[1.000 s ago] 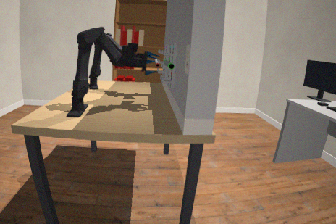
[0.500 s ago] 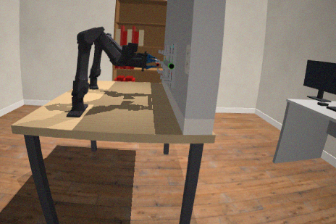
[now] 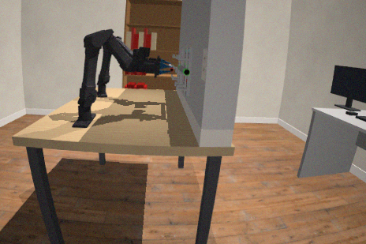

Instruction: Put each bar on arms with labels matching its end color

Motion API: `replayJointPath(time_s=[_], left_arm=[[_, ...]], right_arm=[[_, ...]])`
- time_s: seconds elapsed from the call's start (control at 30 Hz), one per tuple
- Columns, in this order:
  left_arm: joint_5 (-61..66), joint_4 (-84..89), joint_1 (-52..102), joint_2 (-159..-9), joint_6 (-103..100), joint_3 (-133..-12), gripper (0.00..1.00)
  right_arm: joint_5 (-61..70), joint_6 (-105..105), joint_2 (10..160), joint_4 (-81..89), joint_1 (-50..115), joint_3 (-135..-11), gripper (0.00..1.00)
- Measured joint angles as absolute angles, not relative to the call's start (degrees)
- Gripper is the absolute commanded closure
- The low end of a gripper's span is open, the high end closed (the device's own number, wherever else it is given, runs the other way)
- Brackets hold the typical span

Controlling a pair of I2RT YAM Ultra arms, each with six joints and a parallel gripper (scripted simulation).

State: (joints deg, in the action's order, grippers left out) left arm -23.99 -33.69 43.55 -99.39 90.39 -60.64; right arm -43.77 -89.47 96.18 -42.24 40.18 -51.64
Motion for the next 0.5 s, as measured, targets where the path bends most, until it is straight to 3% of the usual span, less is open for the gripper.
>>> replayJointPath(time_s=[0.5], left_arm=[[-23.99, -41.12, 43.57, -101.71, 90.39, -57.95, 0.48]], right_arm=[[-43.75, -90.89, 96.20, -40.42, 40.18, -51.64, 1.00]])
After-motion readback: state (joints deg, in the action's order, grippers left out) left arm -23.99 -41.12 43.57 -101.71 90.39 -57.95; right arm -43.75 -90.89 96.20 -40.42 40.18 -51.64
